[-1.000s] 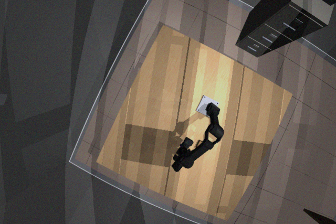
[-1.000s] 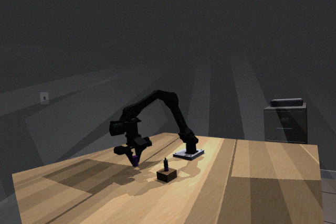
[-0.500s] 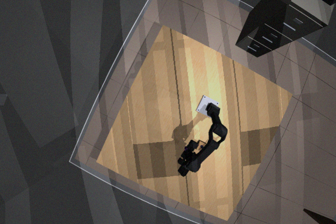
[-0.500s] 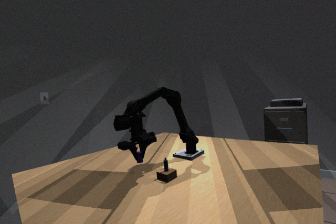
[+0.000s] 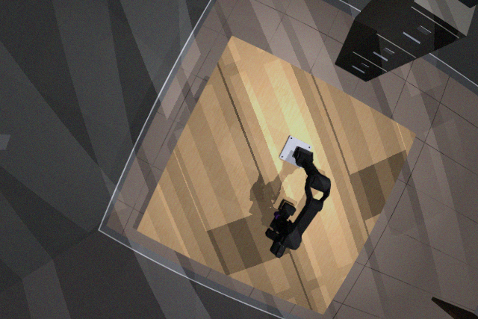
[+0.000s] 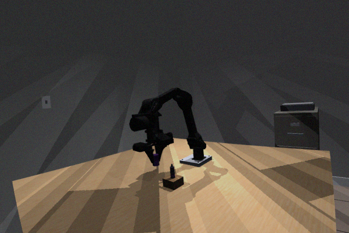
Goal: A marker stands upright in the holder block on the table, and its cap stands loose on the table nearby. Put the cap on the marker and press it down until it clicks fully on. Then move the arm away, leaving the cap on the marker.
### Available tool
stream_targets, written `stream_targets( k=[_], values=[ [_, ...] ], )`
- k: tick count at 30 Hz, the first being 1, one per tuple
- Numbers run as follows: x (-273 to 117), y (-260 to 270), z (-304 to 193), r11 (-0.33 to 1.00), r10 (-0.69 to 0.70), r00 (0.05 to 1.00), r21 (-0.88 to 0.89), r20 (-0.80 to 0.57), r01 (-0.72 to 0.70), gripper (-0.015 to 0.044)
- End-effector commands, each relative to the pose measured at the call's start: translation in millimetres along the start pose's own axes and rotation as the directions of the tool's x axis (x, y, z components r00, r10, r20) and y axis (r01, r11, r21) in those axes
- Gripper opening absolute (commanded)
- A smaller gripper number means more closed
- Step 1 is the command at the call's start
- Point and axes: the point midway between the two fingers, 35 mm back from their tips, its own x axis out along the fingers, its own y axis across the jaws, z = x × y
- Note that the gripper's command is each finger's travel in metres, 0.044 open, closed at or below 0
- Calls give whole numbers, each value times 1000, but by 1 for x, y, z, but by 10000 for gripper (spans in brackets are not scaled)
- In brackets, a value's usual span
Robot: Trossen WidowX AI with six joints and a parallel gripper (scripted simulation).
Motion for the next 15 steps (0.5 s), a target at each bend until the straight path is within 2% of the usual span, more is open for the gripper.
stream_targets(
  k=[1, 15],
  values=[
    [-3, 8, 10, 1000, 7, 1000, 3, -3, -7, 0],
    [-21, 39, 53, 1000, 10, 1000, 3, 1, -10, 0]
  ],
)
